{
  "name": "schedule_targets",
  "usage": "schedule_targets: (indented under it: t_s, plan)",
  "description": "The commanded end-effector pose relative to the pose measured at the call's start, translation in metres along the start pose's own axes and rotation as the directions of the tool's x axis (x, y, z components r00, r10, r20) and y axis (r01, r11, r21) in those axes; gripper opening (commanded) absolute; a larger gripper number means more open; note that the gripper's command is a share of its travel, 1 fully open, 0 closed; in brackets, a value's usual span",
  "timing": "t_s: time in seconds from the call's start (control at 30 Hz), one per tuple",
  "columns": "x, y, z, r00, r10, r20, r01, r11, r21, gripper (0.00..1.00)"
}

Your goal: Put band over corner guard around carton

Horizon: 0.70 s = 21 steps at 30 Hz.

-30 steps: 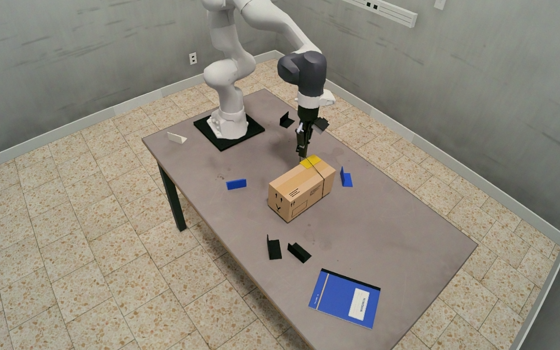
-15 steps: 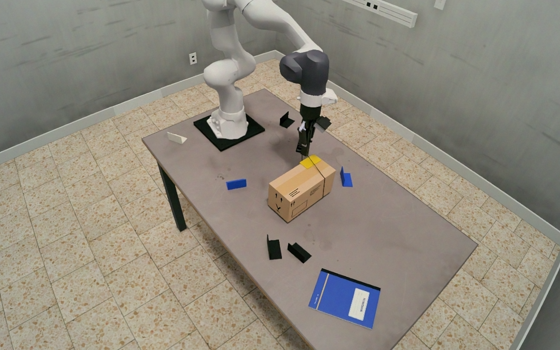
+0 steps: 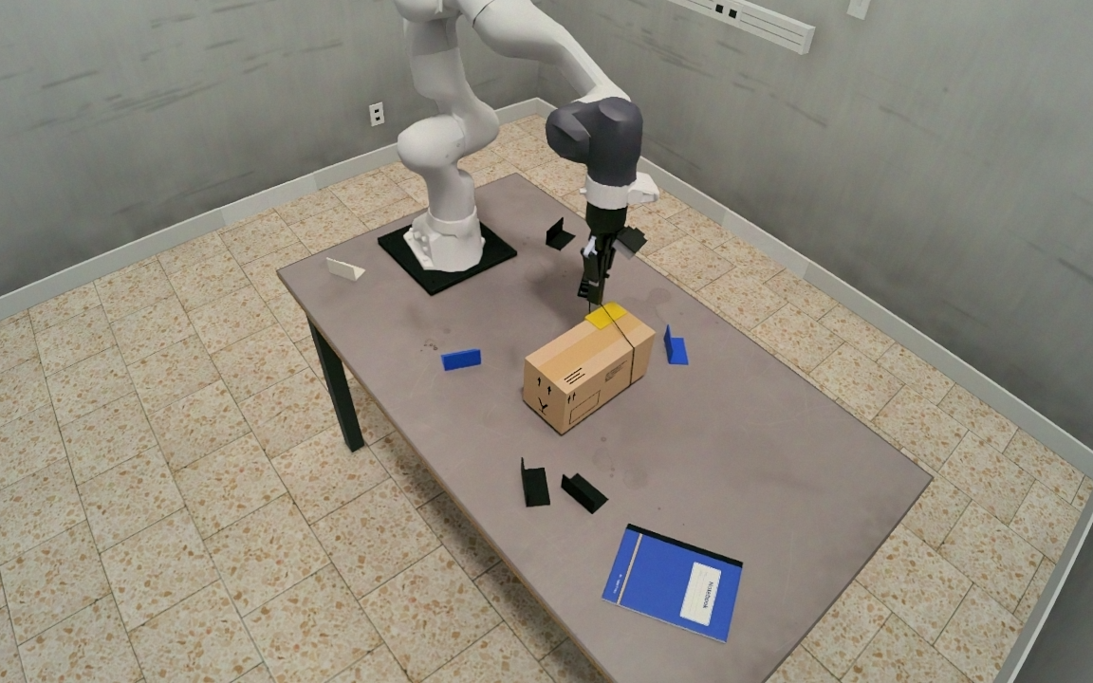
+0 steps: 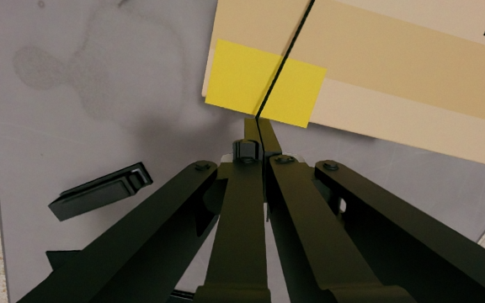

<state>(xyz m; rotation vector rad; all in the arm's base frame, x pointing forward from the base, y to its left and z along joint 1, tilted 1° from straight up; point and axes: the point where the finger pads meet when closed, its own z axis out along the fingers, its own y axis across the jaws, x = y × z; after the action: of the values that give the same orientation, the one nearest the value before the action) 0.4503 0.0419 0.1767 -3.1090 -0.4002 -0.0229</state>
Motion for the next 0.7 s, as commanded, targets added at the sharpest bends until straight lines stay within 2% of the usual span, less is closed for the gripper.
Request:
schedule_targets:
  t_s: [0.0,0.67]
  plan:
    - [-0.001,-0.002,0.001,1.0,0.007,0.004,-0.007,1.0,0.003,0.1]
    - [0.011,0.001,0.001,1.0,0.007,0.004,-0.007,1.0,0.003,0.1]
